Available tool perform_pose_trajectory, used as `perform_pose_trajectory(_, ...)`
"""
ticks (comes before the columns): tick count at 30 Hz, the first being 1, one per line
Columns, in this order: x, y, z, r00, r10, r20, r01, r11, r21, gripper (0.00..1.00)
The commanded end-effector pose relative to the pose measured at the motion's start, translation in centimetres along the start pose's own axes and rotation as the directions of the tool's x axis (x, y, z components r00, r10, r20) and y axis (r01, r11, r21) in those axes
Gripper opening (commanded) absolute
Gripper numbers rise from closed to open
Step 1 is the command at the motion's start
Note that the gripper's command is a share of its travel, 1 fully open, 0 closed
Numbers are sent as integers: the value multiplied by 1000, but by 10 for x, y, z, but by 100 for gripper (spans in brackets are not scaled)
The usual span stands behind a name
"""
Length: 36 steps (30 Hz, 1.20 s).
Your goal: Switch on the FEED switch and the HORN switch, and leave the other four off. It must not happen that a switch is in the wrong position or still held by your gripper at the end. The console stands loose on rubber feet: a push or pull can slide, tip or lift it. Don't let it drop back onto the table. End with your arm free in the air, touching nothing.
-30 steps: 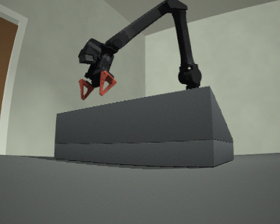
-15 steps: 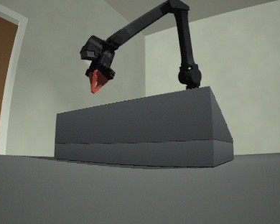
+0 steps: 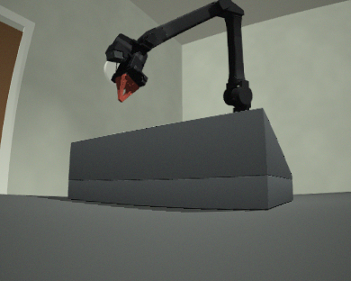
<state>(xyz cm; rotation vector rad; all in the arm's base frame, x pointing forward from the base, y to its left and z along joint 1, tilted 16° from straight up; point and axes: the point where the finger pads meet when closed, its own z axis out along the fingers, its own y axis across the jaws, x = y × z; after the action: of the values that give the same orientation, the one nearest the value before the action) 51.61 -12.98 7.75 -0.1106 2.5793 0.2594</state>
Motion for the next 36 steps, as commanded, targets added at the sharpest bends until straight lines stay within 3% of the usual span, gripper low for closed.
perform_pose_trajectory(1, 3, 3, -1, 1000, -11, -13, 11, 1000, -10, 0)
perform_pose_trajectory(5, 5, 2, 1, 1000, -5, -18, 5, 1000, -10, 0)
perform_pose_trajectory(8, 2, -8, -14, 999, -18, 36, 17, 1000, 18, 0)
perform_pose_trajectory(11, 53, -15, -10, 999, -18, 31, 18, 1000, 19, 0)
perform_pose_trajectory(12, 53, -15, -10, 999, -18, 30, 18, 1000, 20, 0)
perform_pose_trajectory(14, 101, -17, -9, 999, -18, 27, 18, 1000, 19, 0)
perform_pose_trajectory(15, 102, -17, -8, 999, -18, 26, 18, 1000, 19, 0)
perform_pose_trajectory(18, 163, -10, -9, 1000, -18, 24, 17, 1000, 19, 0)
perform_pose_trajectory(20, 182, -6, -9, 1000, -17, 23, 17, 1000, 19, 0)
perform_pose_trajectory(26, 162, -8, -10, 997, -57, 47, 56, 998, 27, 0)
perform_pose_trajectory(30, 188, -5, -3, 1000, -12, 3, 12, 1000, 6, 0)
perform_pose_trajectory(36, 188, -4, -2, 1000, -10, 2, 10, 1000, 4, 0)
